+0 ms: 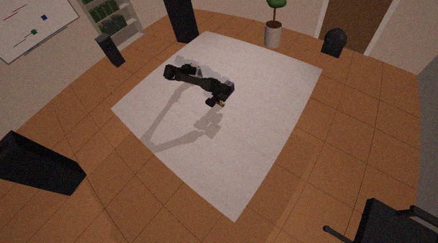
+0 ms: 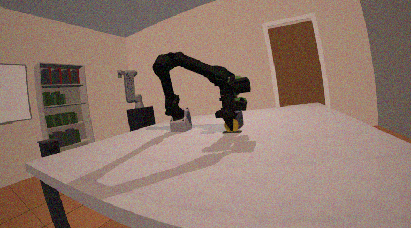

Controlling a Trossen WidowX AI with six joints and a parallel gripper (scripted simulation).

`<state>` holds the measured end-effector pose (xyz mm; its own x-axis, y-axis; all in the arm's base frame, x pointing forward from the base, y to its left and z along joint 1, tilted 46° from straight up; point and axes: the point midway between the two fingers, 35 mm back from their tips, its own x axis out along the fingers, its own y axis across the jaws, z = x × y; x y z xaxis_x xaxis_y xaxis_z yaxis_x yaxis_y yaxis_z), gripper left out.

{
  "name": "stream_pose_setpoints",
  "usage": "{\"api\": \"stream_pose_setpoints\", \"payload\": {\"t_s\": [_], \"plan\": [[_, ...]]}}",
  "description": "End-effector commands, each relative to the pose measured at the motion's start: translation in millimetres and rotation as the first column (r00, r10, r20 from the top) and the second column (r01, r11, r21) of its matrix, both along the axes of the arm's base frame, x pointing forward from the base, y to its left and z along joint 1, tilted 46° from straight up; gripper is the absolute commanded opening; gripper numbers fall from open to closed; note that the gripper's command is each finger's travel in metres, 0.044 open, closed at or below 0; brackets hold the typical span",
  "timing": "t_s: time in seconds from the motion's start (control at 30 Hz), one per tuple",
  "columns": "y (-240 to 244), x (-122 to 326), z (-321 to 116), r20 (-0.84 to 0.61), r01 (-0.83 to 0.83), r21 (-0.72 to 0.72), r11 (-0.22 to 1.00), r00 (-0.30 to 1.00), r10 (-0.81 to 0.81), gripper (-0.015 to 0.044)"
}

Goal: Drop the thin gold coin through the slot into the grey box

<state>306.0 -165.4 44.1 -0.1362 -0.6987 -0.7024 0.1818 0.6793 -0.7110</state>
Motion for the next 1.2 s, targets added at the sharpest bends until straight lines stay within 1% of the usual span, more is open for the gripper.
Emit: {"api": "stream_pose_setpoints", "payload": {"t_s": [0.0,1.17], "plan": [[0,0,0,-0.003,-0.002,-0.001,1.0,1.0,0.002,0.0],[59,13,58,-0.002,-0.004,0.005,1.0,1.0,0.004,0.0]]}}
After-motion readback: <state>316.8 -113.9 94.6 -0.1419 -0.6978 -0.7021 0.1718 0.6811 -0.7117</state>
